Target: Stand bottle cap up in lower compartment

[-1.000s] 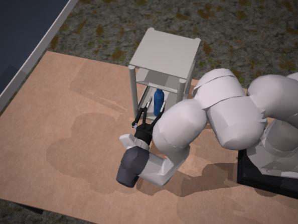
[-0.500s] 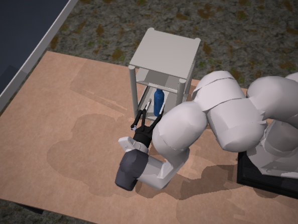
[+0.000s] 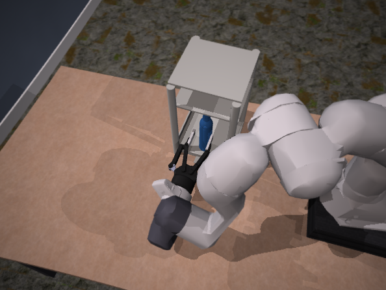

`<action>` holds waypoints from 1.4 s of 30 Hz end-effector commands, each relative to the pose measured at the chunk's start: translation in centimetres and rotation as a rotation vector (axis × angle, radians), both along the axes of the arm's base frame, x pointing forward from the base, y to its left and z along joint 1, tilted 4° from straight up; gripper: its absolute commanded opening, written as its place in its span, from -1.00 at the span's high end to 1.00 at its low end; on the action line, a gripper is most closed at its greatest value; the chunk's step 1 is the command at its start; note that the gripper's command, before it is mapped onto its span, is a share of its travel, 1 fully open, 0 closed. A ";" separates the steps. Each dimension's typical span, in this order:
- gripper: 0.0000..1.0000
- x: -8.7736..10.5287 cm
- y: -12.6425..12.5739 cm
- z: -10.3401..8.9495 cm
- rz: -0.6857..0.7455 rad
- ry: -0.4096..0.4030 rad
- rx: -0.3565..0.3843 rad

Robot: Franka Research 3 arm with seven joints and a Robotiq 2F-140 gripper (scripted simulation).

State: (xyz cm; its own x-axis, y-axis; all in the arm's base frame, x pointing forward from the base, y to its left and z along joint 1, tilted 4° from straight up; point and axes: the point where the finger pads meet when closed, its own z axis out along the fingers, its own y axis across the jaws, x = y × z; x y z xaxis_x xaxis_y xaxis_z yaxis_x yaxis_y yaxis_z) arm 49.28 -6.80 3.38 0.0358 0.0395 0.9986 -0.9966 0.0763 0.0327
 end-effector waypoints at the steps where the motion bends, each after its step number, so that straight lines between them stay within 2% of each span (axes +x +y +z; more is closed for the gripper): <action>1: 0.21 -0.2 0.2 0.0 -0.005 0.009 -0.002; 34: 0.21 -0.1 0.8 0.0 -0.005 0.009 -0.002; 42: 0.21 0.0 2.3 -0.1 -0.005 0.009 -0.002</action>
State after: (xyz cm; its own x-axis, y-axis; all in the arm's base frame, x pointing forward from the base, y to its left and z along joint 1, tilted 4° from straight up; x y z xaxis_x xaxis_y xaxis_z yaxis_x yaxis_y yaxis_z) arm 49.48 -5.24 3.26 0.0333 0.0384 0.9987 -0.9966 0.0760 0.0303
